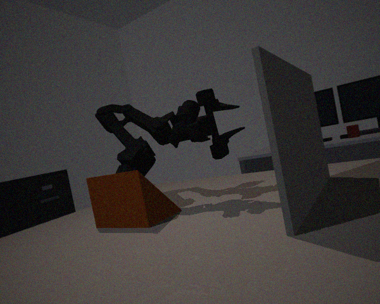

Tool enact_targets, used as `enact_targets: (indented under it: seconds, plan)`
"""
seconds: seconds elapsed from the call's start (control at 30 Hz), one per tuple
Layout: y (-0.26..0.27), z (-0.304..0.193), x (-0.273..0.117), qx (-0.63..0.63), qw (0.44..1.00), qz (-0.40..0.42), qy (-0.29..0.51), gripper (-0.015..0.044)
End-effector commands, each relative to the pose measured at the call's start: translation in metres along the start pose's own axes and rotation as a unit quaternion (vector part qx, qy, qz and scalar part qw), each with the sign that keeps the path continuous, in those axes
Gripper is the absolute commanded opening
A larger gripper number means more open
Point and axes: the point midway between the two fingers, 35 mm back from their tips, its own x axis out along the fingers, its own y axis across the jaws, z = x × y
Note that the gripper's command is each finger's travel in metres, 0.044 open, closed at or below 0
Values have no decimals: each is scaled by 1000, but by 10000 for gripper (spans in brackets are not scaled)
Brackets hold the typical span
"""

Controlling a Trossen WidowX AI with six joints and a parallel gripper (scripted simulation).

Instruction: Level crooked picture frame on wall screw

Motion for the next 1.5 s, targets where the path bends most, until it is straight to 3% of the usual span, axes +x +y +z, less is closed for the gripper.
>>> enact_targets:
  seconds: [0.0,0.27,0.93,1.47]
  plan:
    - [2,-5,21,3,1000,-1,1,260]
    - [-1,1,70,3,1000,0,2,260]
    - [-1,1,71,3,1000,0,2,260]
    - [0,0,95,3,1000,0,3,260]
